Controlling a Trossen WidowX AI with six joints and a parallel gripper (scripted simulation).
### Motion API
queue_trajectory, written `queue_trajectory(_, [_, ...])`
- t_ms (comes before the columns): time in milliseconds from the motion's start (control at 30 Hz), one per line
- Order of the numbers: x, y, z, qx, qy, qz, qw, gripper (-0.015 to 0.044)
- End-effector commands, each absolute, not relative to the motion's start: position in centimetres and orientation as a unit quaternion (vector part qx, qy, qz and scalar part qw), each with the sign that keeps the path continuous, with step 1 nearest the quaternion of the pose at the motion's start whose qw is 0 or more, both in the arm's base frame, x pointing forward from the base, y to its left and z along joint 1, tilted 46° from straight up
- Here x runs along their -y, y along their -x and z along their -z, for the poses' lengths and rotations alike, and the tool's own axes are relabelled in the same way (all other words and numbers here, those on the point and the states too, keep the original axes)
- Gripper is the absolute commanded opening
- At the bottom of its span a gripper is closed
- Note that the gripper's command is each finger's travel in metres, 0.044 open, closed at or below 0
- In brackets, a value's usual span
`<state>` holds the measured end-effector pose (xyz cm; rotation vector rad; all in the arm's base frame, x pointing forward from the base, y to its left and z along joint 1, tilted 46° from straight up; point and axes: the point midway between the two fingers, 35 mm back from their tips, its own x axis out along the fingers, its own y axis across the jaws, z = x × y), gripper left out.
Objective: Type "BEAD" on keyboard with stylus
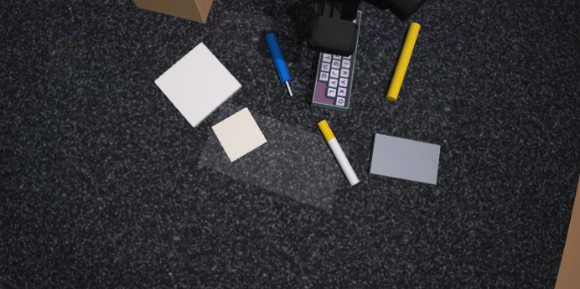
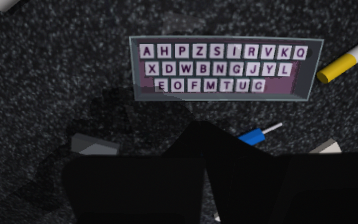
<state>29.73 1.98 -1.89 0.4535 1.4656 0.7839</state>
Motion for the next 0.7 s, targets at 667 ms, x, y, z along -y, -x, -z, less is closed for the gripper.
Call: queue_trajectory(667, [0.7,-23.8,8.8,-0.618,-0.439,0.11,0.643,0.015])
